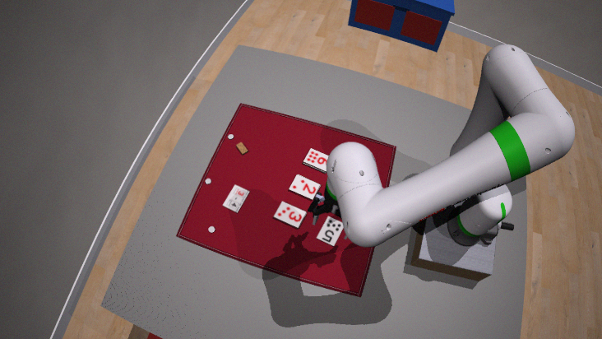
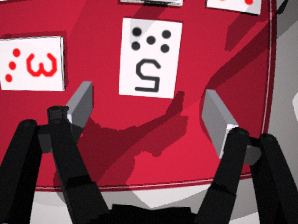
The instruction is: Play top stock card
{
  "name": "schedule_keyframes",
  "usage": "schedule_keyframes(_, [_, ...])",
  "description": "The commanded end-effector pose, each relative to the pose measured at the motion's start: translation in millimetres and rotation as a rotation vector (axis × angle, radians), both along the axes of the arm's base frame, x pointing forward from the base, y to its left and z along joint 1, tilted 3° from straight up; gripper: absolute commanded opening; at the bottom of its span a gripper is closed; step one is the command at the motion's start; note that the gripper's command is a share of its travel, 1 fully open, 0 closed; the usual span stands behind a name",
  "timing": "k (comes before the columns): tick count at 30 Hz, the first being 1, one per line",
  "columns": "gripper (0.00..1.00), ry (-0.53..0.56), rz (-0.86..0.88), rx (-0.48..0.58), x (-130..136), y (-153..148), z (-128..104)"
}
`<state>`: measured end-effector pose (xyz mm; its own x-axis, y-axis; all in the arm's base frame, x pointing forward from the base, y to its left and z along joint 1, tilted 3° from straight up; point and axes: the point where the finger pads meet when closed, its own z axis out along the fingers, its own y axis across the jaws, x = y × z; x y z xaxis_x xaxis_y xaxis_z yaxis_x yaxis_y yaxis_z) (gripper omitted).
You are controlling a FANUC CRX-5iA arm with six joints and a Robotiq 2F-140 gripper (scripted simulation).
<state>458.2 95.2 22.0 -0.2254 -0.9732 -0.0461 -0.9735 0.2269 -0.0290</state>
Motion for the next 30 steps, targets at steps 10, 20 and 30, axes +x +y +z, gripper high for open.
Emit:
schedule_keyframes(10, [0.5,0.0,0.0,0.0,1,1,-16])
schedule_keyframes(20, [0.5,0.0,0.0,0.0,2,1,-34])
schedule_keyframes(30, [0.5,0.0,0.0,0.0,2,2,-48])
